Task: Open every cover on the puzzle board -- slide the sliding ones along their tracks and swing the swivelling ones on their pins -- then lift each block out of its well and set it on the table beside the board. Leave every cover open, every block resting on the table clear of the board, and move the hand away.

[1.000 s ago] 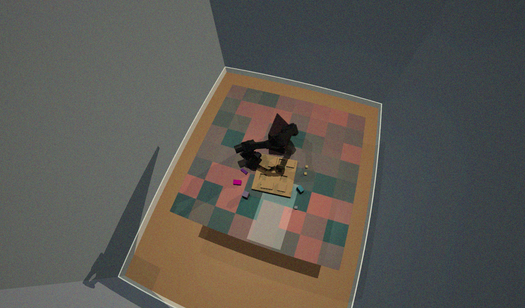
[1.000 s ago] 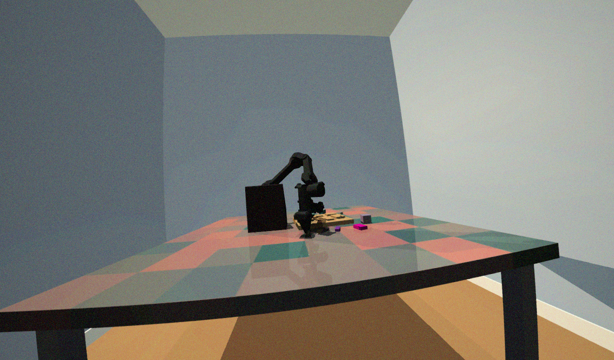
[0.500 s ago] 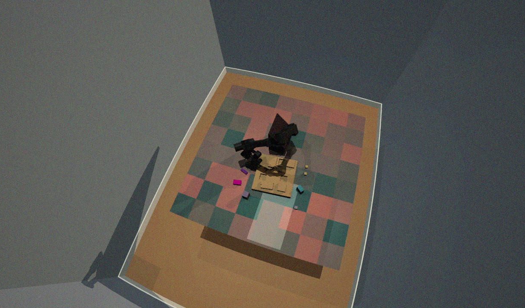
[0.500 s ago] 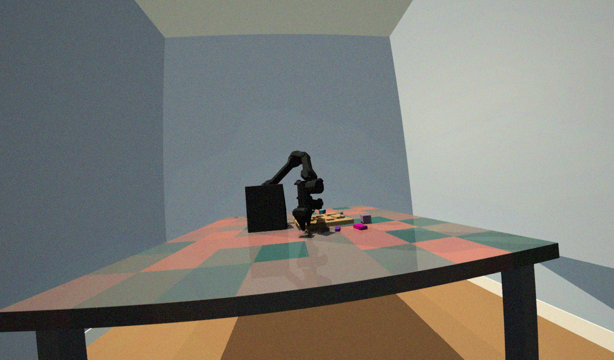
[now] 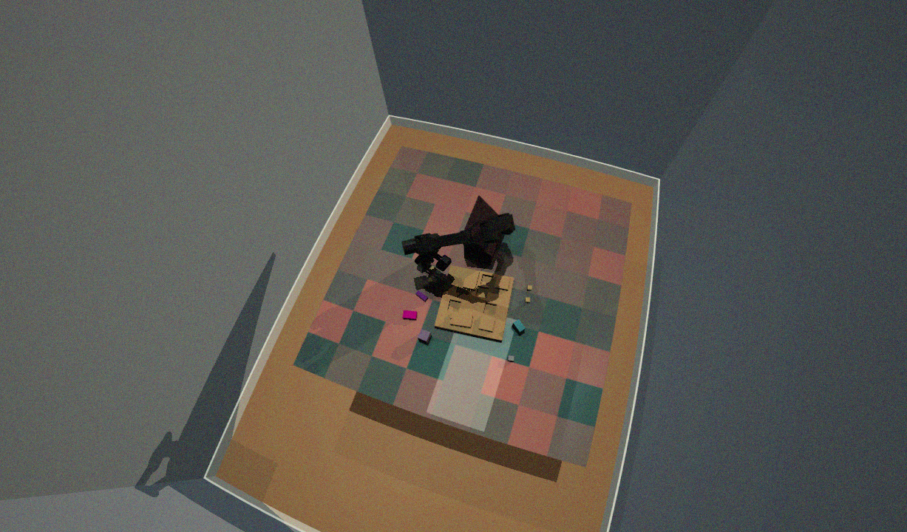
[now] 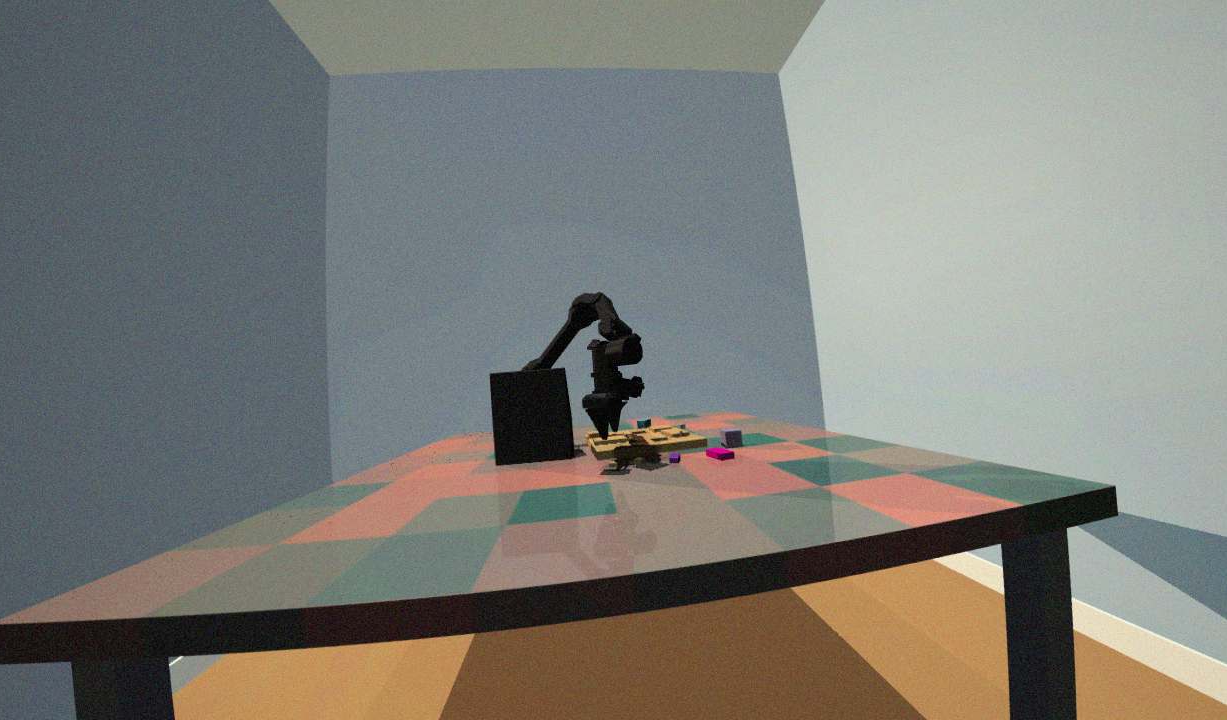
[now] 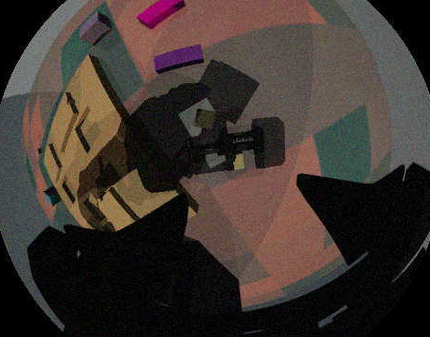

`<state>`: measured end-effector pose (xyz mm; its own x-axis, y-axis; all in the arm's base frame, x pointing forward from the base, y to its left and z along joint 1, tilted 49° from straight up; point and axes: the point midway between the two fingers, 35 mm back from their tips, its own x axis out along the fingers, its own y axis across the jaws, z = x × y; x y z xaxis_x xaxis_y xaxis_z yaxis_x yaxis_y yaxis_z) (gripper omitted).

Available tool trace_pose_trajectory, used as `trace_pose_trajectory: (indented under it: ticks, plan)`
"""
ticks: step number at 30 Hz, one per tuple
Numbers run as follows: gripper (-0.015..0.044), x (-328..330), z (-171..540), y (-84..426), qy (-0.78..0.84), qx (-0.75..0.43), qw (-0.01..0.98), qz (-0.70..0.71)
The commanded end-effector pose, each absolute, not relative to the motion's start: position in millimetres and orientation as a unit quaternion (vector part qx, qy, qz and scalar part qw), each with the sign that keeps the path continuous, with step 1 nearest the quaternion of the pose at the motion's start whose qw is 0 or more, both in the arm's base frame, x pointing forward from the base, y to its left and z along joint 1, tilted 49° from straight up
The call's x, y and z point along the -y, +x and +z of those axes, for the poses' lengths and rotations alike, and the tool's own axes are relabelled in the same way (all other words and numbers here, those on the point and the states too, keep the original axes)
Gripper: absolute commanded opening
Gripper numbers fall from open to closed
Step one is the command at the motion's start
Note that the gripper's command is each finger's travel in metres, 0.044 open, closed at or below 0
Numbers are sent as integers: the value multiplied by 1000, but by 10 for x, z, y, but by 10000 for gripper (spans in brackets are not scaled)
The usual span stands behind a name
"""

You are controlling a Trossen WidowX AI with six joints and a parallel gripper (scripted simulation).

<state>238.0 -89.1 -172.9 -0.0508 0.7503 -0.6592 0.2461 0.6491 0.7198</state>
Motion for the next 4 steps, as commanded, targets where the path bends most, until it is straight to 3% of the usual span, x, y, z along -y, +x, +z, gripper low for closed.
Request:
trace_pose_trajectory:
  ticks: [1,4]
  plan:
    - [440,990,-1651,2409,354,-690,594,214]
    - [440,999,-1646,2405,355,-691,593,212]
